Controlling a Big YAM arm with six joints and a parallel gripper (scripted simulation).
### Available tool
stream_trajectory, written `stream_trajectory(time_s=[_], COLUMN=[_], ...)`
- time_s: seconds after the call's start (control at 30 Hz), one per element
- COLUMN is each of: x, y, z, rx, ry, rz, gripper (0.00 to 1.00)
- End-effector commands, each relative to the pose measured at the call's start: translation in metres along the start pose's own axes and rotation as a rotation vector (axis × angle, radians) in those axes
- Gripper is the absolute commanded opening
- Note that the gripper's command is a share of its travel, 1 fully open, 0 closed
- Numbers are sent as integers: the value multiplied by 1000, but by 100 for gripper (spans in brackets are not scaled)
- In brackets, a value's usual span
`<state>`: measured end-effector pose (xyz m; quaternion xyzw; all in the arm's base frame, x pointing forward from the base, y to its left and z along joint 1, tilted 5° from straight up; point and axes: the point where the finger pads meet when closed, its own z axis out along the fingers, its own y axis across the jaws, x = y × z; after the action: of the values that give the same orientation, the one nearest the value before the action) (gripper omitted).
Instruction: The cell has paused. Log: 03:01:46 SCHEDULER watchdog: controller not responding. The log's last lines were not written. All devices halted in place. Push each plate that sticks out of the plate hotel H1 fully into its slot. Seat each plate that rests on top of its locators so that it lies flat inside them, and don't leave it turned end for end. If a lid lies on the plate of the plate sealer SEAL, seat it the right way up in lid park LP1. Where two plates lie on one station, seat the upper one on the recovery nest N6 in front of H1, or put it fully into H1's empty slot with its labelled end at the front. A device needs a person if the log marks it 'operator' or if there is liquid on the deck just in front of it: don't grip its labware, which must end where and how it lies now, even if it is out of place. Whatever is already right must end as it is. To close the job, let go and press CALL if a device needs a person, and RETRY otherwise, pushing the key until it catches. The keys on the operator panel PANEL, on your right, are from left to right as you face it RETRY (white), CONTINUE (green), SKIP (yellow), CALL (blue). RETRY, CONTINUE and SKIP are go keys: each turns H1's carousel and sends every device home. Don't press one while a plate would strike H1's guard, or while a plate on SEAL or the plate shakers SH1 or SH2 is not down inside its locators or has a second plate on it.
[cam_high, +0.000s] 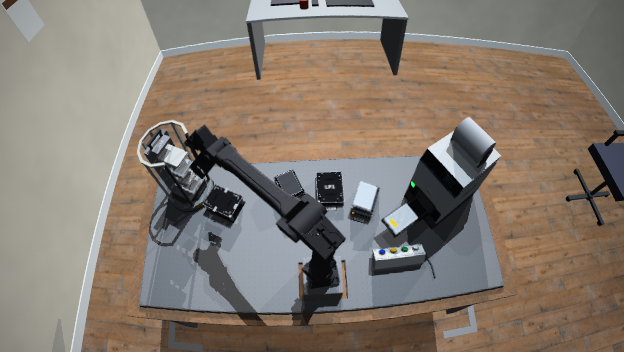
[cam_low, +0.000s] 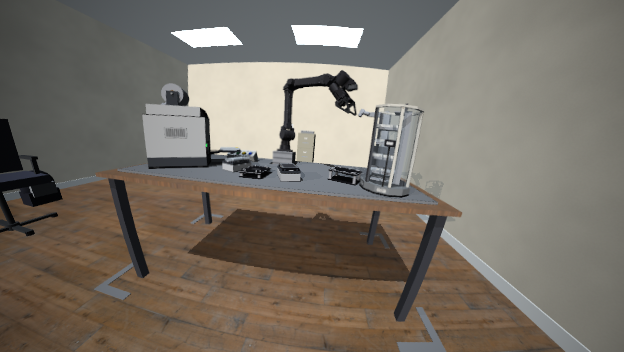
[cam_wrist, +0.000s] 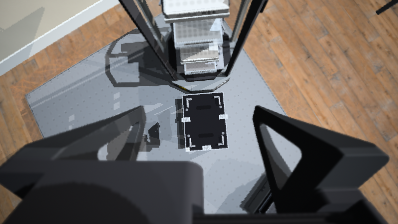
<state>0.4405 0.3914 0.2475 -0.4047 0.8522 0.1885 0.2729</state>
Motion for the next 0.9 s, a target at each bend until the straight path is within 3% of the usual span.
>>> stream_trajectory(time_s=[0.0,0.37,0.43,0.47,0.87], x=[-6,-4,-4,3,2], y=[-10,-10,-10,-12,-13], z=[-8,-6,-6,7,6], rx=[11,-22,-22,-30,-28], ry=[-103,-345,-345,-344,-346], rz=[-28,-69,-69,-62,-63], gripper=[100,100,100,100,100])
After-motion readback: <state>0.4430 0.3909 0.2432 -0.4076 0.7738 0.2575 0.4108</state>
